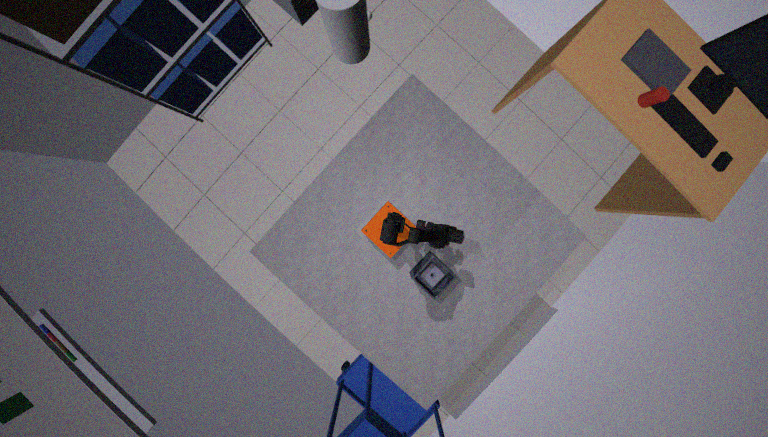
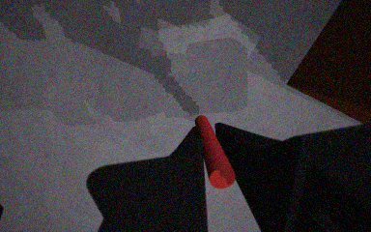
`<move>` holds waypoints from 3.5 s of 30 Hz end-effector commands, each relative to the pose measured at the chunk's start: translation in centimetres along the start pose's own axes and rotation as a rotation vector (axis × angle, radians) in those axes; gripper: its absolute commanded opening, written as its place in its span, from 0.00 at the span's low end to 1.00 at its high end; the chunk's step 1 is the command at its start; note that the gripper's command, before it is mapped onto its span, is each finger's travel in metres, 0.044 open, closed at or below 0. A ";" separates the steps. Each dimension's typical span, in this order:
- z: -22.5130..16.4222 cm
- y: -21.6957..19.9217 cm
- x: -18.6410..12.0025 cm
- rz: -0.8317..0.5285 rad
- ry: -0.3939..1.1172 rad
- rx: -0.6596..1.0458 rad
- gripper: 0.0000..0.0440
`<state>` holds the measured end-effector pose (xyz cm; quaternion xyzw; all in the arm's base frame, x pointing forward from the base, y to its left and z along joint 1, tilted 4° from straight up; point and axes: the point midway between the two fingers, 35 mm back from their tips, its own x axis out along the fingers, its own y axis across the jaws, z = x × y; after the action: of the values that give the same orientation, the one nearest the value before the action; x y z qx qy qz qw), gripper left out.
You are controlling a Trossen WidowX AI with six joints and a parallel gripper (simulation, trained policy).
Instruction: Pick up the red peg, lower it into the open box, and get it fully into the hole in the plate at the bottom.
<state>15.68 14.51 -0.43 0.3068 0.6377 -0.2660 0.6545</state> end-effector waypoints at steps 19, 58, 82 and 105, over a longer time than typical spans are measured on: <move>5.5 4.8 -8.2 0.107 -0.174 -0.076 0.00; 21.8 4.2 -9.7 0.075 -0.245 0.220 0.02; 26.3 4.8 -4.3 0.005 -0.181 0.202 0.68; 34.7 5.4 -6.1 0.070 -0.333 0.239 1.00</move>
<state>40.45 -4.29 5.18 0.3596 0.5207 -0.3439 0.6937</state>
